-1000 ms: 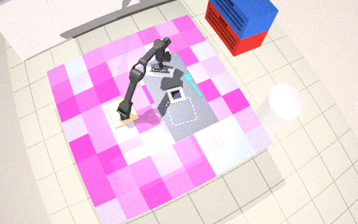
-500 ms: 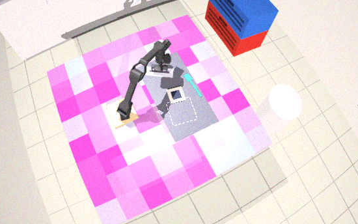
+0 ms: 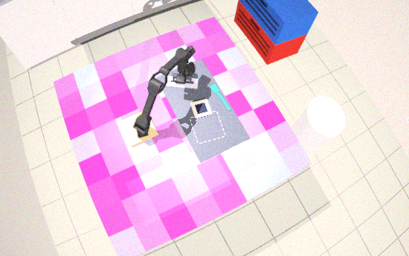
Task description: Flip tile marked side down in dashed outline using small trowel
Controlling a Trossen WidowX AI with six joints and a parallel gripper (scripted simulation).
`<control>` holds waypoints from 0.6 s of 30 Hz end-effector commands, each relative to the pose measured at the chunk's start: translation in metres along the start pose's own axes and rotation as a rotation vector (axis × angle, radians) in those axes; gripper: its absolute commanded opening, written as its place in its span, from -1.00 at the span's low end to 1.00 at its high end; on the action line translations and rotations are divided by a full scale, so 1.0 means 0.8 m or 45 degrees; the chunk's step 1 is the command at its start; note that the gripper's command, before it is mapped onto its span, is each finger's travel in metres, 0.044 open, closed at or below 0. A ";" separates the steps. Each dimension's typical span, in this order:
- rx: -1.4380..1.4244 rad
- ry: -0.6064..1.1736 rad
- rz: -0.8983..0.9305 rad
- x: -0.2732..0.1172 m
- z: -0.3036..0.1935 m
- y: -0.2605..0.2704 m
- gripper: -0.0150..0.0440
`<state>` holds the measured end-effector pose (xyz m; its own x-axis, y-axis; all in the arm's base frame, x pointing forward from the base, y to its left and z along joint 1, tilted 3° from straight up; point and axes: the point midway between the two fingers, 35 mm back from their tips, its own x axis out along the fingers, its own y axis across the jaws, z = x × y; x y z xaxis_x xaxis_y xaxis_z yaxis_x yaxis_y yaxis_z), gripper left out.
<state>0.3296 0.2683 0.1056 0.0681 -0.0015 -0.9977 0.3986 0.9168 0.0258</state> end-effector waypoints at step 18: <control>0.019 0.002 -0.001 0.002 0.000 0.000 -0.05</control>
<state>0.3296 0.2683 0.1055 0.0679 -0.0017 -0.9977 0.3972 0.9174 0.0255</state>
